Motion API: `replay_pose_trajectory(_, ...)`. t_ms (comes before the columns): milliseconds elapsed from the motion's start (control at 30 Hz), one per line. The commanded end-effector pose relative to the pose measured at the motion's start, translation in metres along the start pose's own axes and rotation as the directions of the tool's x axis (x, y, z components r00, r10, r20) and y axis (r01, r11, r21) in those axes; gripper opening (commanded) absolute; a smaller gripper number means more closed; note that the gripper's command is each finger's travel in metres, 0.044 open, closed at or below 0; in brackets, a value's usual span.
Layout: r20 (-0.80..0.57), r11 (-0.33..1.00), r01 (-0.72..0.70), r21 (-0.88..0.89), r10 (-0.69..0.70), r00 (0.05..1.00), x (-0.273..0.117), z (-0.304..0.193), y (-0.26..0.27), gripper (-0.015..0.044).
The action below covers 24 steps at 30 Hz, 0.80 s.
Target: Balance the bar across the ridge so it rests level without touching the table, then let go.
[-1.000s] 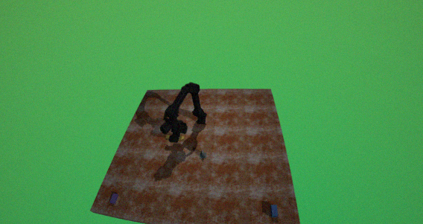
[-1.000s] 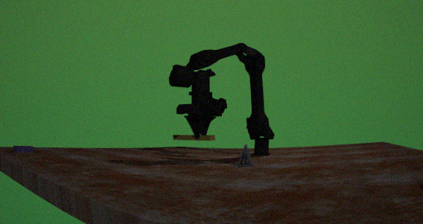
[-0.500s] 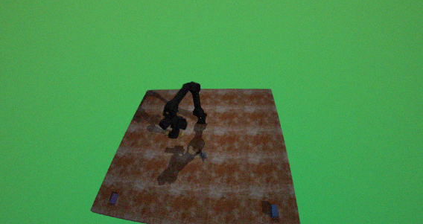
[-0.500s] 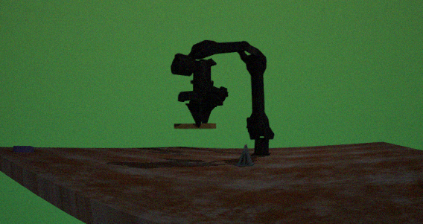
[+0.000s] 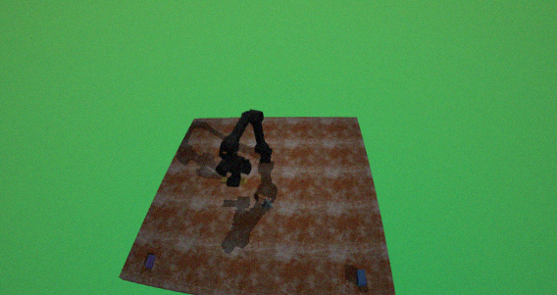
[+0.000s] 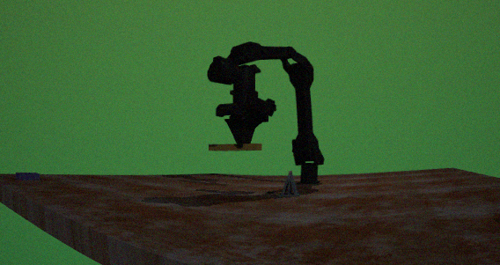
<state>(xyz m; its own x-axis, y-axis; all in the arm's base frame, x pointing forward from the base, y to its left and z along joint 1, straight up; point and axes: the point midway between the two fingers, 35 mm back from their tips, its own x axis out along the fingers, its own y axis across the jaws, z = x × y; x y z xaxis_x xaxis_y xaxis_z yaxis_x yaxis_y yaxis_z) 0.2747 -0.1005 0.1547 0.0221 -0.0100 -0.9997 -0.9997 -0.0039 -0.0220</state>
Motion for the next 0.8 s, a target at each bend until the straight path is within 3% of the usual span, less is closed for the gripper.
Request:
replay_pose_trajectory(0,0.001,1.000,0.007,-0.009,-0.007,1.000,-0.002,0.009,-0.009,0.0000)
replay_pose_trajectory(767,0.008,0.996,0.011,-0.086,-0.010,1.000,-0.004,0.082,-0.048,0.0000)
